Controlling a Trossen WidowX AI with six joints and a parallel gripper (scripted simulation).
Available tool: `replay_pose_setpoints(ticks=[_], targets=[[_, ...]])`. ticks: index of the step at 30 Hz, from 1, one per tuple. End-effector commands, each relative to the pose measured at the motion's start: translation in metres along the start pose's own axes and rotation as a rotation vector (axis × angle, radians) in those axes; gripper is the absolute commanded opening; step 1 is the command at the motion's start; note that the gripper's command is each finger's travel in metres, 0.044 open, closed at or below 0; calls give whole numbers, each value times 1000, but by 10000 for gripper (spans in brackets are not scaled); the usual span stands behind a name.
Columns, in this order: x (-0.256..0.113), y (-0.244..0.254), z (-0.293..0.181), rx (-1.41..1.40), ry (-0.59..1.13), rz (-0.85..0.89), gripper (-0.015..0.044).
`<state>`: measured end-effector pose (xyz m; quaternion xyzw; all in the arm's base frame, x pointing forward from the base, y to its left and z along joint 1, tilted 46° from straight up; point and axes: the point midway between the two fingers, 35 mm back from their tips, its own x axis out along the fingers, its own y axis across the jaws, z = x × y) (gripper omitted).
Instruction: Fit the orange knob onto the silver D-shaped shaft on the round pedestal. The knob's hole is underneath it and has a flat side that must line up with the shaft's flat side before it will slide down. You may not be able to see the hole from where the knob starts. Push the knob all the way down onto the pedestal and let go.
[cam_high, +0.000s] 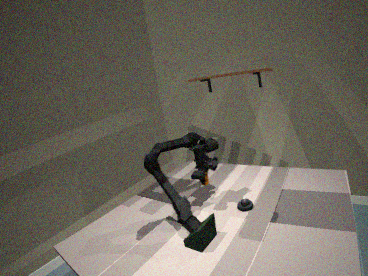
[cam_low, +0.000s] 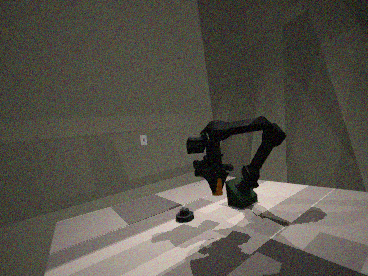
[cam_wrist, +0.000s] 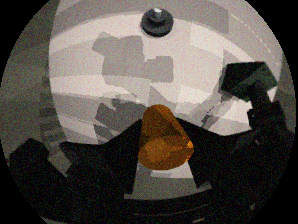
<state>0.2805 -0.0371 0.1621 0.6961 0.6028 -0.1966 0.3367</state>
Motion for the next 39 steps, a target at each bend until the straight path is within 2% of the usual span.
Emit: replay_pose_setpoints(ticks=[1,35,39], targets=[[-10,-2,0,-2,-4,87,0],[-86,-35,14,4,-6,842,0],[-89,-37,15,2,-5,875,0]])
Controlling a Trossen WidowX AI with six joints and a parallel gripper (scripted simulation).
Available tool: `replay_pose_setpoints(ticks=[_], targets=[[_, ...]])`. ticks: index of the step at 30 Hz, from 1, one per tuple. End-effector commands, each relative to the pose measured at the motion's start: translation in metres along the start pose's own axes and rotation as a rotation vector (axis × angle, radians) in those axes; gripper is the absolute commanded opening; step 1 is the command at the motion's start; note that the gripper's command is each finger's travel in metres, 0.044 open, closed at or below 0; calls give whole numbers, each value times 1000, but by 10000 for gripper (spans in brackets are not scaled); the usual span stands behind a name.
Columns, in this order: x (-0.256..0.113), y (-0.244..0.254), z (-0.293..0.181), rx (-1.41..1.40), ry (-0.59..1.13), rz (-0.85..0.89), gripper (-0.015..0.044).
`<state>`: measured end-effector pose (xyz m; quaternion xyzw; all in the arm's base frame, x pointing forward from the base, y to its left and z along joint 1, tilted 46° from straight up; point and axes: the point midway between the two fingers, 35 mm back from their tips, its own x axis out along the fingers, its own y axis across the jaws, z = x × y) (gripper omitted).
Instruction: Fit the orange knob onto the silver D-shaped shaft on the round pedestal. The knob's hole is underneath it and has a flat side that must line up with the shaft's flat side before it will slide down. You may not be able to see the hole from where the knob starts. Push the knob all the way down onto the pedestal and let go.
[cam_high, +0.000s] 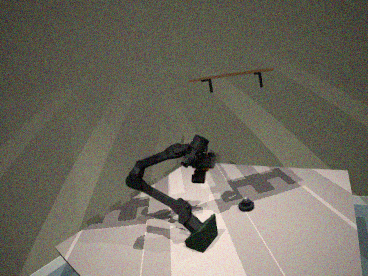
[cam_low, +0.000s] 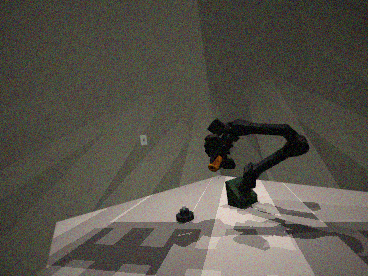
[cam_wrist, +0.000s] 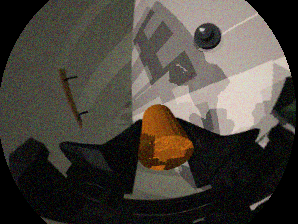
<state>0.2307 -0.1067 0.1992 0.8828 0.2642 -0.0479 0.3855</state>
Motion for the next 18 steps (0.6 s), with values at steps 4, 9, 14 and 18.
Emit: replay_pose_setpoints(ticks=[4,9,14,18], targets=[[-4,3,-2,-8,5,39,0],[-4,2,-2,-8,4,73,0],[-3,1,-1,-7,2,114,0],[-2,-1,1,1,-2,110,0]])
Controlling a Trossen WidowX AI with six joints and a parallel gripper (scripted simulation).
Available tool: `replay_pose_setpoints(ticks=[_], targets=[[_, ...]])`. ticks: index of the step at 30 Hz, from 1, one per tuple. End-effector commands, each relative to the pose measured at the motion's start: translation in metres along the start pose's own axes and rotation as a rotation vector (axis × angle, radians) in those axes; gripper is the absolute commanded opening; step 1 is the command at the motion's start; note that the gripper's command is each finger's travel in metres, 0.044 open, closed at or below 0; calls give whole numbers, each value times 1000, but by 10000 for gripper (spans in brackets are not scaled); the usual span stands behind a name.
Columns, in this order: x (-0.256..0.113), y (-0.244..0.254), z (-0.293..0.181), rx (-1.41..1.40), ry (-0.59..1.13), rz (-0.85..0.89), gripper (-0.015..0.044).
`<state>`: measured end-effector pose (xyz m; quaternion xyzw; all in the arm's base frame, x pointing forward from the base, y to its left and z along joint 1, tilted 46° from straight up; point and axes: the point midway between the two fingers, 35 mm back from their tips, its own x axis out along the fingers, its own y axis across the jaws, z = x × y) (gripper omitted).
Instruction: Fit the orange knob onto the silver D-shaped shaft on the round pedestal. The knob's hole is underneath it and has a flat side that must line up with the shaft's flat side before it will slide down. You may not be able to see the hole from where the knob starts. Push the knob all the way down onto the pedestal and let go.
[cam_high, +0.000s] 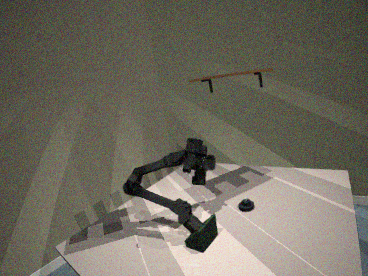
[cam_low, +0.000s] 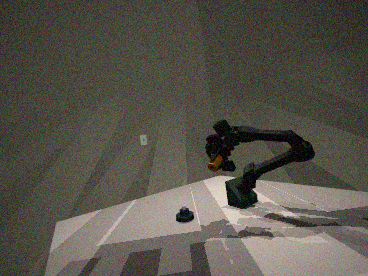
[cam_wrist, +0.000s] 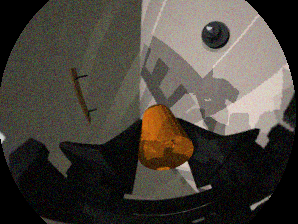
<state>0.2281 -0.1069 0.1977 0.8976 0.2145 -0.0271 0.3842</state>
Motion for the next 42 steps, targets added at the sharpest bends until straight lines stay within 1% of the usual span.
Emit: replay_pose_setpoints(ticks=[1,32,37,42], targets=[[0,1,1,-6,-2,-1,0],[0,0,0,-7,-2,4,0],[4,-4,-1,-11,1,-21,0],[10,-8,-1,-12,-2,-92,0]])
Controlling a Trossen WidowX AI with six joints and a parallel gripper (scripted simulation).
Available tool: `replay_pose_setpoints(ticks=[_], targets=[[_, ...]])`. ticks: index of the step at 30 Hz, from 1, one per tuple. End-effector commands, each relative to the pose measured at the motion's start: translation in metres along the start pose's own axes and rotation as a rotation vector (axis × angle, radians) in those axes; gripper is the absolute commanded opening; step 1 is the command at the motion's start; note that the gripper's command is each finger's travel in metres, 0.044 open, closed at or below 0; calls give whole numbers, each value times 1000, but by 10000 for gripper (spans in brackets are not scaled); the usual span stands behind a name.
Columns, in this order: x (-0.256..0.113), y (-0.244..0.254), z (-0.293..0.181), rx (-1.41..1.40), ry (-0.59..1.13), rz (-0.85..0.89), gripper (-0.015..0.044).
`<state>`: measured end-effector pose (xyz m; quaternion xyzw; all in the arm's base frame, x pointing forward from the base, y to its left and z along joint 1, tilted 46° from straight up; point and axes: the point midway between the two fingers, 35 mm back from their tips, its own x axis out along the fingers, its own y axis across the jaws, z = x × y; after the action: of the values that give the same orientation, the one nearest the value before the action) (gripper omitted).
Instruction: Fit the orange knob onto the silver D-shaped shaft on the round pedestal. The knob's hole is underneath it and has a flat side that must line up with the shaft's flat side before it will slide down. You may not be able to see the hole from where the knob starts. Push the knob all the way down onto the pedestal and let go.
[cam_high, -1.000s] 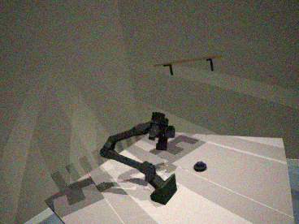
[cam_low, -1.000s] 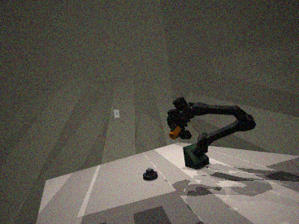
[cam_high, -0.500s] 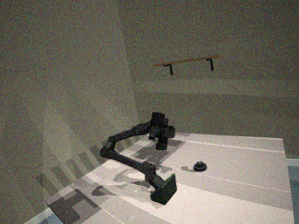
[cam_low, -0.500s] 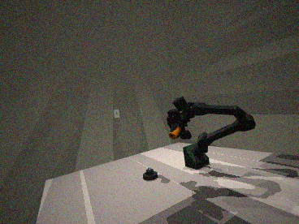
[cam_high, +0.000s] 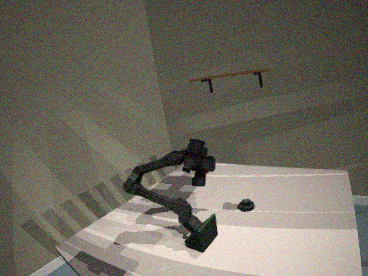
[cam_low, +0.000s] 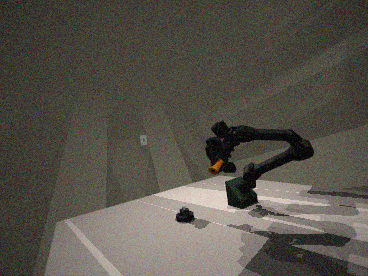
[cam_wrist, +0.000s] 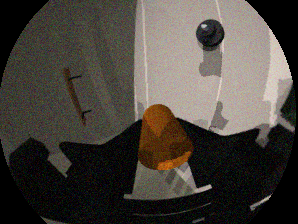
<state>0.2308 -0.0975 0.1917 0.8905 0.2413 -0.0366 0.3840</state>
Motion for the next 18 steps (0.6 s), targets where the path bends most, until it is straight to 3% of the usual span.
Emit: replay_pose_setpoints(ticks=[1,18], targets=[[4,0,1,-9,-7,-52,0],[33,-22,0,-10,-8,-475,0]])
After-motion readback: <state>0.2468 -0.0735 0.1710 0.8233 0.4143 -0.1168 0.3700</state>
